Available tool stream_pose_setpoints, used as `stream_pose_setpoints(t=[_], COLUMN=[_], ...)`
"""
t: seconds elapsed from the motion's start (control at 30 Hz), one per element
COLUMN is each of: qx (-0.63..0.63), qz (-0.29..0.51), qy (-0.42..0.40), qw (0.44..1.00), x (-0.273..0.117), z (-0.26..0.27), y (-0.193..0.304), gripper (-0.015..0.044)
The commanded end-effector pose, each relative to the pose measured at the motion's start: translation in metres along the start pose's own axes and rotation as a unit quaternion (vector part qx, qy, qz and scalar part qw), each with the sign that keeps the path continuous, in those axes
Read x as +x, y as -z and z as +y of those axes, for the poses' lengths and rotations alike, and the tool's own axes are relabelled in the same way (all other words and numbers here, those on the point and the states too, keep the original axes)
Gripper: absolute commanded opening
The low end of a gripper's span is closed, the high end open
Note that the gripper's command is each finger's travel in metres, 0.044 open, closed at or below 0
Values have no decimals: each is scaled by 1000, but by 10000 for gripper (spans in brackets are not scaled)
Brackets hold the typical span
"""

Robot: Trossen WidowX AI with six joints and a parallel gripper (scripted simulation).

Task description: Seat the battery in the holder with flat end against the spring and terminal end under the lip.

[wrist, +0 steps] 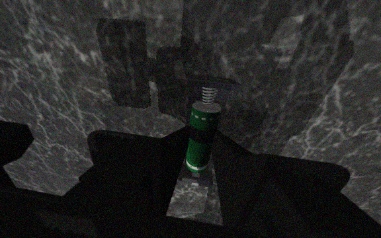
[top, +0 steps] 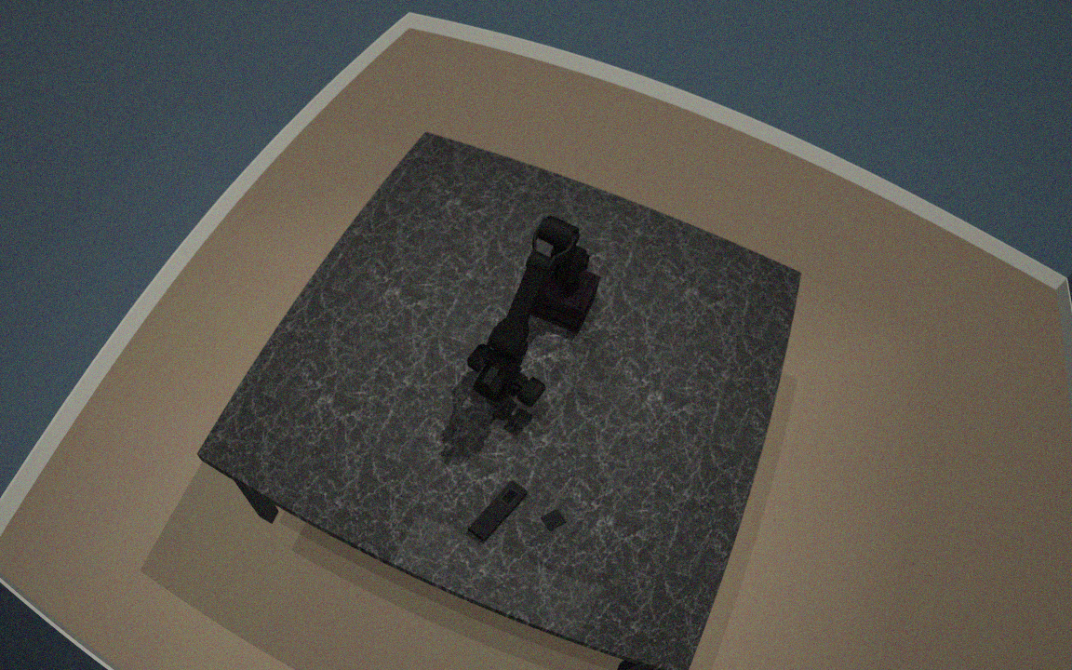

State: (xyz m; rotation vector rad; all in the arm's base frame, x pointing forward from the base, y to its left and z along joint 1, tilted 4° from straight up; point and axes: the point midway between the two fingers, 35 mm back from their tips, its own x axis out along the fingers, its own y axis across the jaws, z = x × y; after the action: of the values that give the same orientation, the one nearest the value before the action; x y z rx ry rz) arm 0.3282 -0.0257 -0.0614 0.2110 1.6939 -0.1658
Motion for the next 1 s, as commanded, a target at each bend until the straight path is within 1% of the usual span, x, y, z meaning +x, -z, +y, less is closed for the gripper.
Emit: stream_pose_setpoints(t=[0.0,0.43,0.57,0.97], qx=[2,2,2,1], qz=[-2,-2,-2,-2], qy=[1,0,0,-1], qw=[1000,1000,1000,1000], x=[0,1,1,-14], z=[-1,-1,-1,-1], y=[2,5,5,6], gripper=[82,82,184,184])
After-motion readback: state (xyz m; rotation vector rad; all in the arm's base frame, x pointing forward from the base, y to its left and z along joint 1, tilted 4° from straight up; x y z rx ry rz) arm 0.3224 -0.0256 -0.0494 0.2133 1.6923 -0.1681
